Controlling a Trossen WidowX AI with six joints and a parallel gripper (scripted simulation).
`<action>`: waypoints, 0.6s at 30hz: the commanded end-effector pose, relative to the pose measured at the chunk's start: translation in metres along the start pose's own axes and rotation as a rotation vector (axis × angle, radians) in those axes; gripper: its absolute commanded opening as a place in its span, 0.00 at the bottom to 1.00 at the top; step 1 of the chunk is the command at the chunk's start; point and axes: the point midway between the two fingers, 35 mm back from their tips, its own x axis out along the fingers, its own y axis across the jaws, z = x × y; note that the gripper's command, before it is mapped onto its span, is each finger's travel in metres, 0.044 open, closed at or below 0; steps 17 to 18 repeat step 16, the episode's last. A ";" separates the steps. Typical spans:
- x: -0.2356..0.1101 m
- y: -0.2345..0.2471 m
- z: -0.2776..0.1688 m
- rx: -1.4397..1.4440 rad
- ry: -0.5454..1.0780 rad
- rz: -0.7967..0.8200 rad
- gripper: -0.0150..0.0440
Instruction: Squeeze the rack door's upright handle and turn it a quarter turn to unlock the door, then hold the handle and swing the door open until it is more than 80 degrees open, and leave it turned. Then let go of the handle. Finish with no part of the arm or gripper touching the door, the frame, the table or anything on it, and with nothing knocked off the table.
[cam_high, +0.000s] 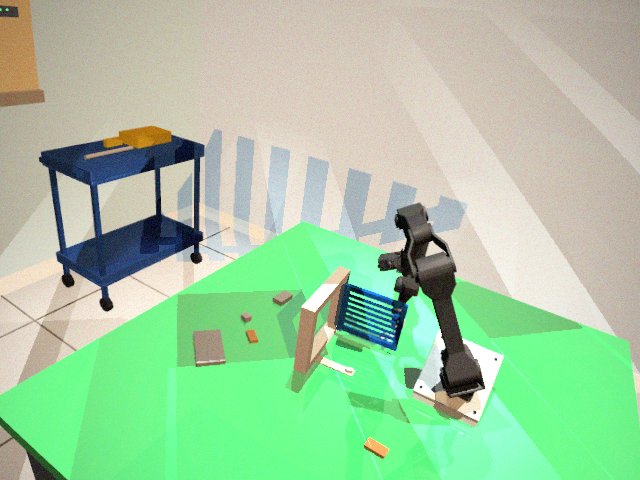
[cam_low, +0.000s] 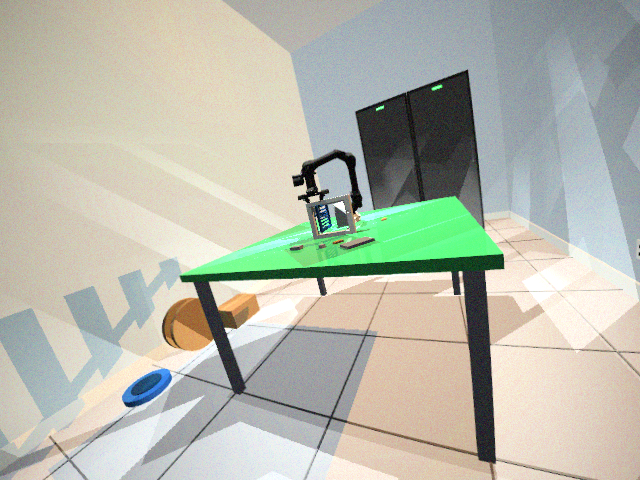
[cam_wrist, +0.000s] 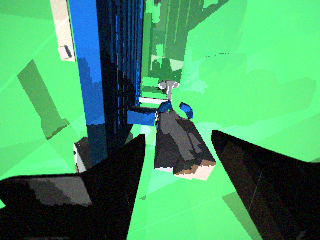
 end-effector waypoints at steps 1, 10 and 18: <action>-0.006 -0.001 0.000 -0.001 0.001 -0.003 0.74; -0.017 -0.001 0.000 0.004 -0.001 -0.006 0.74; -0.025 -0.001 0.000 0.007 -0.002 -0.007 0.74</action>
